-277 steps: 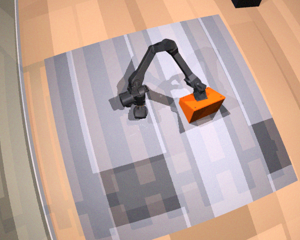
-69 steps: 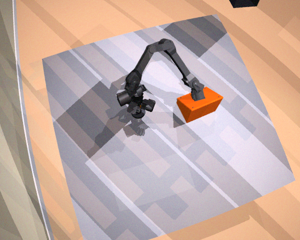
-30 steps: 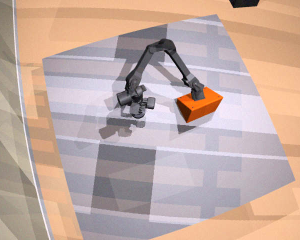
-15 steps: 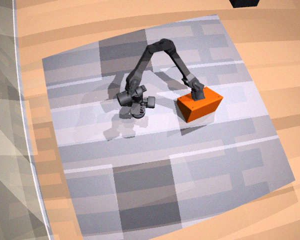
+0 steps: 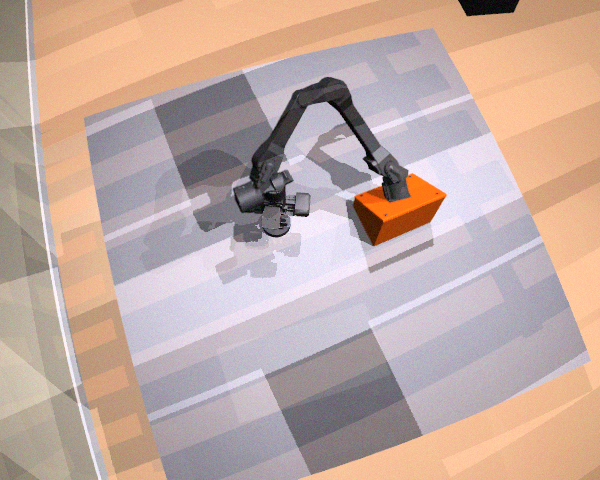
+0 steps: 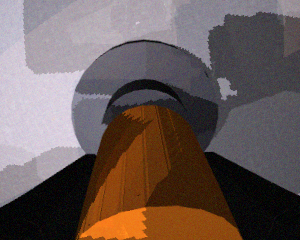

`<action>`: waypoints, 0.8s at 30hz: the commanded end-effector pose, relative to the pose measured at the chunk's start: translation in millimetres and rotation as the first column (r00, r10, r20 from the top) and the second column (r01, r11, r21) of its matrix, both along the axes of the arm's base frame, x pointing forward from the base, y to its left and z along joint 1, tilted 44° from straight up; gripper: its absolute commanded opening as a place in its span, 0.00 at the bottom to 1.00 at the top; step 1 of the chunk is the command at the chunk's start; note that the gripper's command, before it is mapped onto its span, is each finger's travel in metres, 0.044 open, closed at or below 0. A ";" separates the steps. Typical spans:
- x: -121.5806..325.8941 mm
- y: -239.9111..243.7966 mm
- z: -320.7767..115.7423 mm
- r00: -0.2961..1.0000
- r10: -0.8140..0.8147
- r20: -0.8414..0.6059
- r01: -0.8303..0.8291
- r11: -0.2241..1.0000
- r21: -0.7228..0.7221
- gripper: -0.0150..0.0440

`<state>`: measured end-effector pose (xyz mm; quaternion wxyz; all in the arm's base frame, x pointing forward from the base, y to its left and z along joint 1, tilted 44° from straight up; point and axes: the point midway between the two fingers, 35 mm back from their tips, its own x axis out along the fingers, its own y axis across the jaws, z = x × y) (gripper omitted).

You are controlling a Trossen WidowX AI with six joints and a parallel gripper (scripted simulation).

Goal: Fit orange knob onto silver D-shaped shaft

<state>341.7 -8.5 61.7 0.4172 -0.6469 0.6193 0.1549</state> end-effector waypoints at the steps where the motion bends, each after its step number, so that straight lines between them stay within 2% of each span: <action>1: -0.5 1.7 2.9 1.000 0.002 -0.001 -0.002 1.000 -0.004 0.25; 5: -0.2 2.1 4.0 1.000 0.020 -0.018 -0.020 1.000 -0.008 0.25; 11: 0.1 0.8 2.2 0.980 0.142 -0.139 -0.148 0.989 -0.031 0.25; 24: -0.1 -0.8 0.5 0.979 0.147 -0.144 -0.153 0.988 -0.032 0.25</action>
